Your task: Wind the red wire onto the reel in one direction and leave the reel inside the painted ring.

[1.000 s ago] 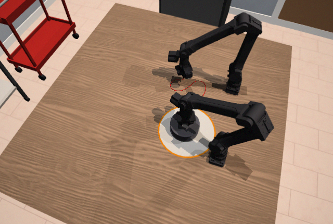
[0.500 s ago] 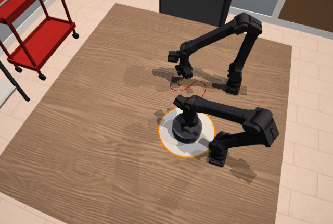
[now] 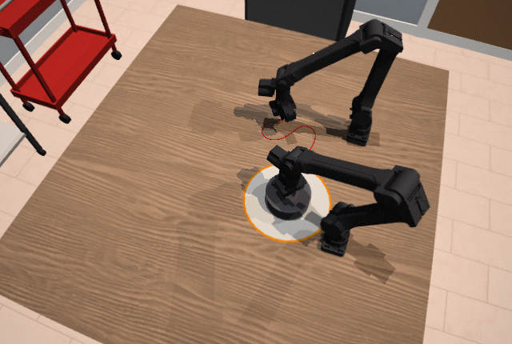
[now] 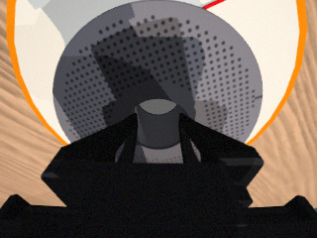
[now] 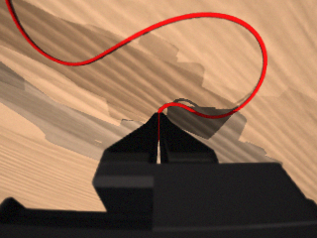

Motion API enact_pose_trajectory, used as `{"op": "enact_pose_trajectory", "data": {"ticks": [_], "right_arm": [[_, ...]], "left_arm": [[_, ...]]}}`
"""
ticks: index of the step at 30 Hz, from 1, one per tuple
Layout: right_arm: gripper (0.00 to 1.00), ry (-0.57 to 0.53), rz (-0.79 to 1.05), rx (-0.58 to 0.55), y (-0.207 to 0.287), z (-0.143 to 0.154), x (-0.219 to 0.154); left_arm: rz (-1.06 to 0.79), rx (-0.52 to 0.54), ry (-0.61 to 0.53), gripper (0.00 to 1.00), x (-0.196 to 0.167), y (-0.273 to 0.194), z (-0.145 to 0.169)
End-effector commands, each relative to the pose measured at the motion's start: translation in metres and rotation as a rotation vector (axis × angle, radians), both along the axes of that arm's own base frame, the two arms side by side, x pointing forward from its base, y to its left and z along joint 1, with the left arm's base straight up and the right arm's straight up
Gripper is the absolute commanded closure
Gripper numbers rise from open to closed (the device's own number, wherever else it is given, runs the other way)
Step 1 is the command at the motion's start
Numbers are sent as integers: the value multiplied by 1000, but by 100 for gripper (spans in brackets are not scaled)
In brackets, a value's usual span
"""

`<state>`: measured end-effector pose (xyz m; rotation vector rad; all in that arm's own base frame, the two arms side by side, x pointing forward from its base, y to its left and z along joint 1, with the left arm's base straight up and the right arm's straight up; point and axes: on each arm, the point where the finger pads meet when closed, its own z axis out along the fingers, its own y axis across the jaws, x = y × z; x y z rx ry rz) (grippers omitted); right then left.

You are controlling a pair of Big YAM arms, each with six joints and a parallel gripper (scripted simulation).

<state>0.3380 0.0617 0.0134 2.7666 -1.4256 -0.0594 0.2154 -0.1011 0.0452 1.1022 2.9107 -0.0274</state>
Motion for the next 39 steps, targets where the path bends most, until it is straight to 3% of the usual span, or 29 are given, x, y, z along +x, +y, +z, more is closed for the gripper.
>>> {"op": "enact_pose_trajectory", "data": {"ticks": [1,17,19,20,28,34,36,37,39], "right_arm": [[100,-47,23,9,8,9,20],[100,-47,23,9,8,6,18],[100,-47,23,9,8,6,18],[100,-47,23,9,8,6,18],[100,-47,24,9,7,5,15],[100,-47,24,9,7,4,12],[100,-47,24,9,7,4,12],[100,-47,24,9,7,4,11],[100,-47,24,9,6,4,10]], "left_arm": [[297,11,11,48,-8,5,-10],[1152,-50,0,48,-8,5,-10],[1152,-50,0,48,-8,5,-10],[1284,-57,3,48,-8,5,-10],[1697,-69,14,48,-8,5,-10],[2016,-57,32,69,-8,5,-10],[2016,-57,32,69,-8,5,-10],[2158,-40,40,72,-8,5,-10],[2264,-21,42,79,-8,5,-10]]}}
